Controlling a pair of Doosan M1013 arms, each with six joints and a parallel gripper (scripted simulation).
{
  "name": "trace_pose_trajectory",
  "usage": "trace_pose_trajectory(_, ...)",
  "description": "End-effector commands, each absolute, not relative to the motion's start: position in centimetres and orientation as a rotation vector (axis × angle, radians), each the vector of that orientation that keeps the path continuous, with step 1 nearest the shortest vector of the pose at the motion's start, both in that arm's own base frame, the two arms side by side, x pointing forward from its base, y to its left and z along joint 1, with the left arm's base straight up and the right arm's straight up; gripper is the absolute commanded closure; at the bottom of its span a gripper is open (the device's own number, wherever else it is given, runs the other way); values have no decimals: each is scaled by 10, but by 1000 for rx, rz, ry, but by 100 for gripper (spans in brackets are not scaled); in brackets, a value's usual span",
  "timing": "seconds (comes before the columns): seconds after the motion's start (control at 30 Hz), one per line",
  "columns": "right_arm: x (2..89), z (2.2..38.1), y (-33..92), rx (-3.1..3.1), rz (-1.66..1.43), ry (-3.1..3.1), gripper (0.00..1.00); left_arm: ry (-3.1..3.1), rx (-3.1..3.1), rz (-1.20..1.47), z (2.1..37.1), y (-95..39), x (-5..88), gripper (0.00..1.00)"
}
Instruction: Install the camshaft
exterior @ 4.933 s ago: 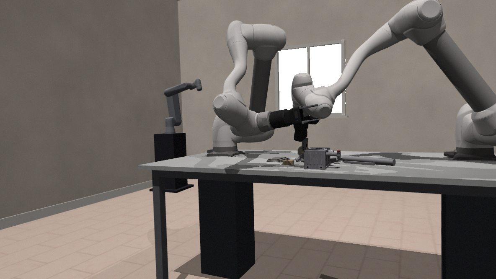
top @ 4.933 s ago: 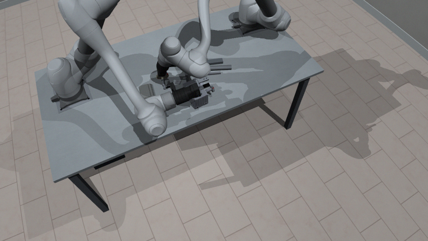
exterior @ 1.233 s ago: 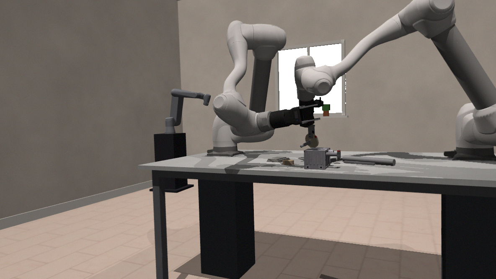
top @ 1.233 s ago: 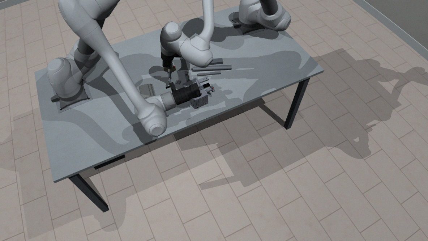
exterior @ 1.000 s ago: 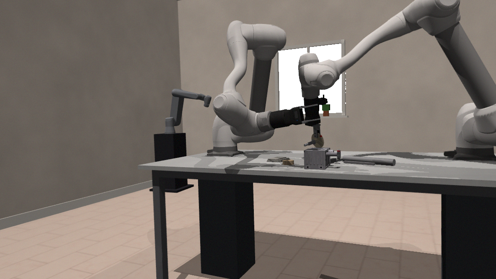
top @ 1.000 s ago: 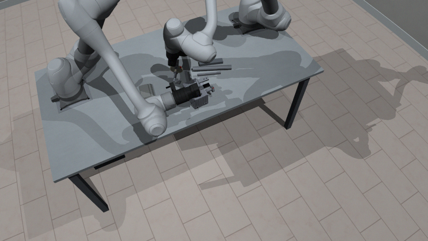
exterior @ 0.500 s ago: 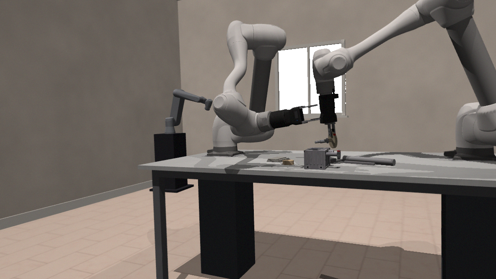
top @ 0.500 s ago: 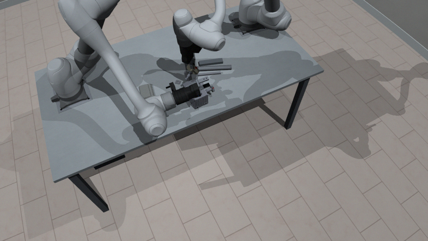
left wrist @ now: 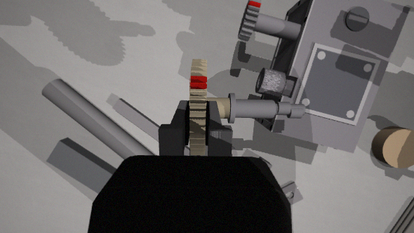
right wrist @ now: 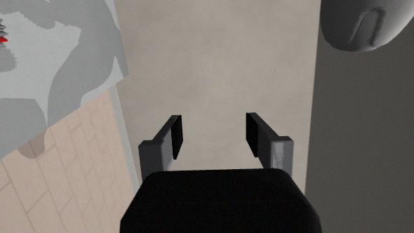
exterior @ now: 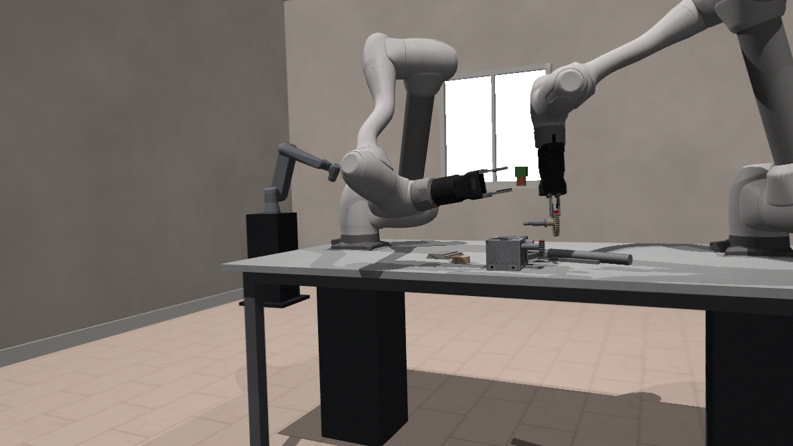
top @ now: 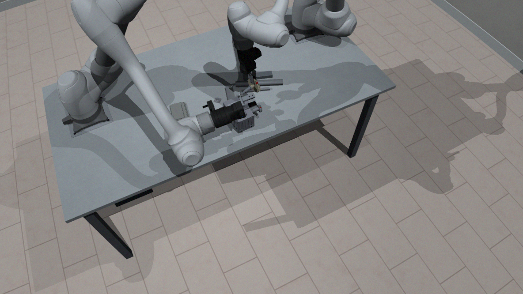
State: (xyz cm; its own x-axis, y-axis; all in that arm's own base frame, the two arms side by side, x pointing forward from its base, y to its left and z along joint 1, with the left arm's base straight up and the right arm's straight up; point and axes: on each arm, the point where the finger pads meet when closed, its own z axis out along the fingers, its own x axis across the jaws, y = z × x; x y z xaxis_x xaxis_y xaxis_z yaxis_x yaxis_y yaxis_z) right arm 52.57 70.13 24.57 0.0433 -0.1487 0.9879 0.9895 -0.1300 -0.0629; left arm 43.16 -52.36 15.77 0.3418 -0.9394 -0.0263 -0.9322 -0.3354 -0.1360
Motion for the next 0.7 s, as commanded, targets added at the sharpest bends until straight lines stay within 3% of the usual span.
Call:
trace_pose_trajectory(0.0, 526, 247, 701, -1219, -1334, -995, 0, 1827, -2363, -157, 162, -503, 443, 71)
trace_pose_trajectory(0.67, 526, 247, 701, -1219, -1334, -995, 0, 1964, -2181, -252, 165, -470, 458, 71)
